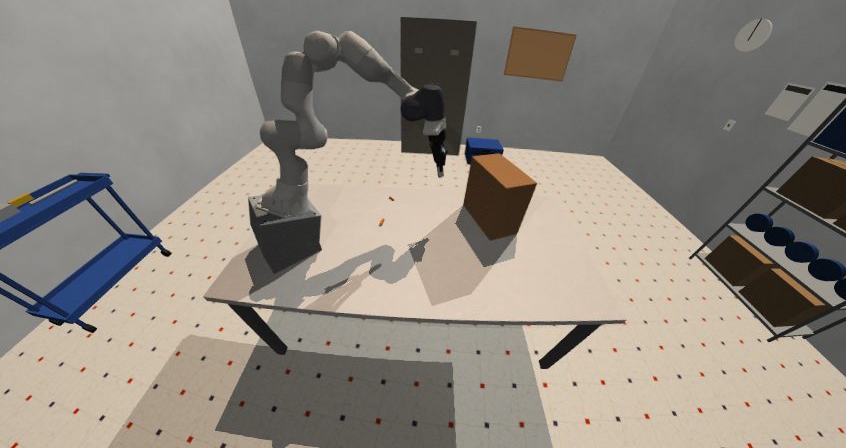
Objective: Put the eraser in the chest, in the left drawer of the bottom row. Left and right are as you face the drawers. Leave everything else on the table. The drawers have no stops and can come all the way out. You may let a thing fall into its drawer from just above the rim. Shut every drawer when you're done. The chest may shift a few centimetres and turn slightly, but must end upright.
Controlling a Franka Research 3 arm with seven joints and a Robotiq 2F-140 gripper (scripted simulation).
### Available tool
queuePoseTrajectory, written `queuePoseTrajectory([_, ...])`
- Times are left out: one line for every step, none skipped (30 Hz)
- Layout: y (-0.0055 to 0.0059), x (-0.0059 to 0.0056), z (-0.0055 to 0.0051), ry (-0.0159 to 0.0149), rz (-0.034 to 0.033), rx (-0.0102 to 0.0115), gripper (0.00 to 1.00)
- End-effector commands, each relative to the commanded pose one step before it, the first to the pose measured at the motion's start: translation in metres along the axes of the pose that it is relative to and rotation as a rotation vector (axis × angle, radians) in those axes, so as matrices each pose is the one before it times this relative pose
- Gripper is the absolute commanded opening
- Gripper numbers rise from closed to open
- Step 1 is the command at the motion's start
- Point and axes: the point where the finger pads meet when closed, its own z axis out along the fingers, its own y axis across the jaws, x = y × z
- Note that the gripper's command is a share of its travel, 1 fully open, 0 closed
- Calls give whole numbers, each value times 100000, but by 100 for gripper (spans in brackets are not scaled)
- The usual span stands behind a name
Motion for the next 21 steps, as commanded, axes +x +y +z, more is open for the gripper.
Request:
queuePoseTrajectory([1094, 2175, 192, 16085, 13029, -1647, 10])
queuePoseTrajectory([-1, 64, -65, 490, 2, 4, 10])
queuePoseTrajectory([-1, 52, -53, 393, 3, 5, 10])
queuePoseTrajectory([-1, 41, -41, 304, 3, 4, 10])
queuePoseTrajectory([-1, 30, -30, 224, 2, 4, 10])
queuePoseTrajectory([-1, 21, -21, 154, 2, 3, 10])
queuePoseTrajectory([-1, 13, -13, 96, 1, 2, 10])
queuePoseTrajectory([0, 7, -7, 51, 1, 1, 10])
queuePoseTrajectory([0, 3, -3, 19, 0, 0, 10])
queuePoseTrajectory([0, 0, 0, 3, 0, 0, 10])
queuePoseTrajectory([0, 0, 0, 0, 0, 0, 10])
queuePoseTrajectory([0, 0, 0, 0, 0, 0, 10])
queuePoseTrajectory([0, 0, 0, 0, 0, 0, 10])
queuePoseTrajectory([0, 0, 0, 0, 0, 0, 10])
queuePoseTrajectory([0, 0, 0, 0, 0, 0, 10])
queuePoseTrajectory([0, 0, 0, 0, 0, 0, 10])
queuePoseTrajectory([0, 0, 0, 0, 0, 0, 10])
queuePoseTrajectory([0, 0, 0, 0, 0, 0, 10])
queuePoseTrajectory([0, 0, 0, 0, 0, 0, 10])
queuePoseTrajectory([0, 0, 0, 0, 0, 0, 10])
queuePoseTrajectory([0, 0, 0, 0, 0, 0, 10])
